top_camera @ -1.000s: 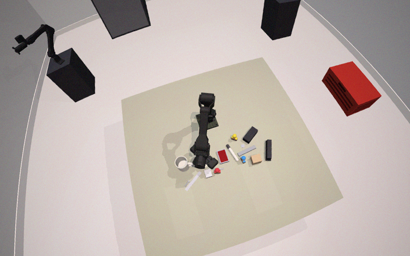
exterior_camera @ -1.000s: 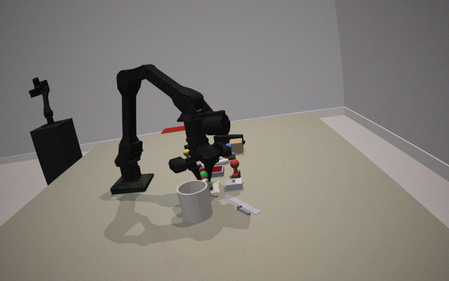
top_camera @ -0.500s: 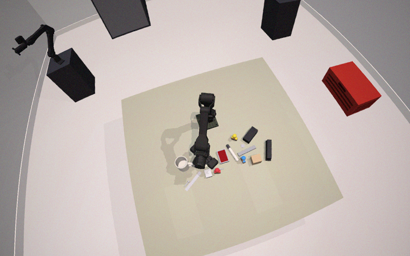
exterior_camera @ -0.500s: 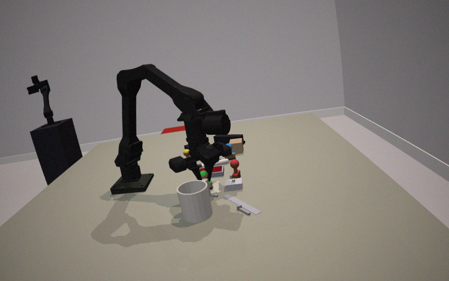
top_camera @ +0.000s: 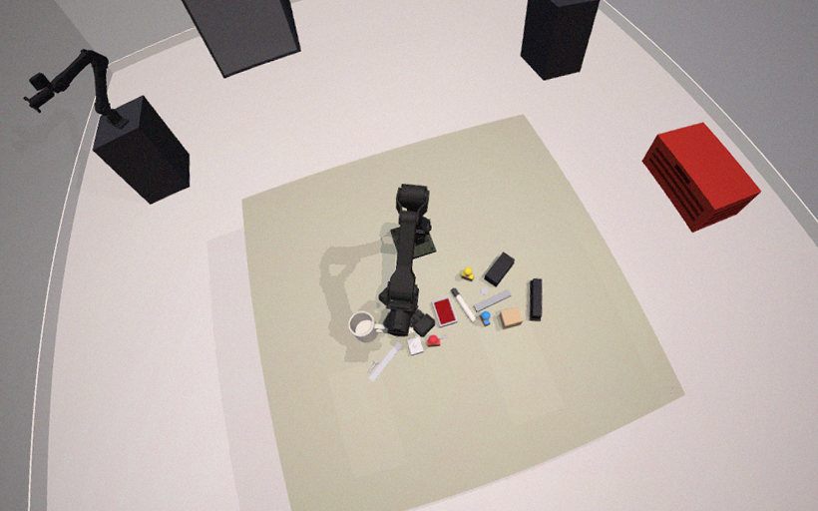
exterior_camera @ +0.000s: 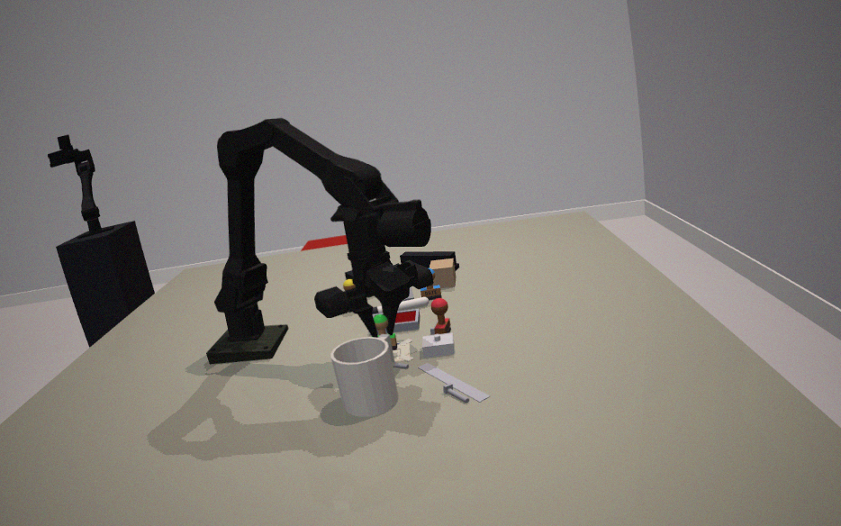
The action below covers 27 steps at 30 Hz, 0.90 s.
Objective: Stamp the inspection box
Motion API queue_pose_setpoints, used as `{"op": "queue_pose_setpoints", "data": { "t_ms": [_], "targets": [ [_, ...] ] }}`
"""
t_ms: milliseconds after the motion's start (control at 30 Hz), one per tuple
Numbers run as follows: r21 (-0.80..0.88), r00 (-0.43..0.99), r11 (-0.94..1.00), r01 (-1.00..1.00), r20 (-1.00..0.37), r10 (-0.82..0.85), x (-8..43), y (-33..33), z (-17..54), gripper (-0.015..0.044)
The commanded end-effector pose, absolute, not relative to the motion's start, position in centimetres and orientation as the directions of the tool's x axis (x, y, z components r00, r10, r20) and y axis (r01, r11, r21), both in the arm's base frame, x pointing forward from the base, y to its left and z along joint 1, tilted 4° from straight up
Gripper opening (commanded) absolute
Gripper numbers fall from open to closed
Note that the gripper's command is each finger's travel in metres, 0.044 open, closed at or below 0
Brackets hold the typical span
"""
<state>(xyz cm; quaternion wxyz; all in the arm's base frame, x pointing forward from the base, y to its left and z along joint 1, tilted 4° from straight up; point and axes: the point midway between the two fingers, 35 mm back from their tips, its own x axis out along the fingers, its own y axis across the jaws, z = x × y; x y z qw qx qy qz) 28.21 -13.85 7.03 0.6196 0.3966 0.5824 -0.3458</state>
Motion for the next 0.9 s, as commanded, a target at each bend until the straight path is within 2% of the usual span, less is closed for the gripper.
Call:
{"op": "queue_pose_setpoints", "data": {
  "t_ms": [0, 867],
  "targets": [
    [0.093, 0.087, 0.445, 0.891, -0.996, 0.033, 28.3, -13.9, 7.8, 0.0],
    [0.093, 0.087, 0.445, 0.891, -0.996, 0.033, 27.9, -14.1, 12.0, 0.0]
  ]
}}
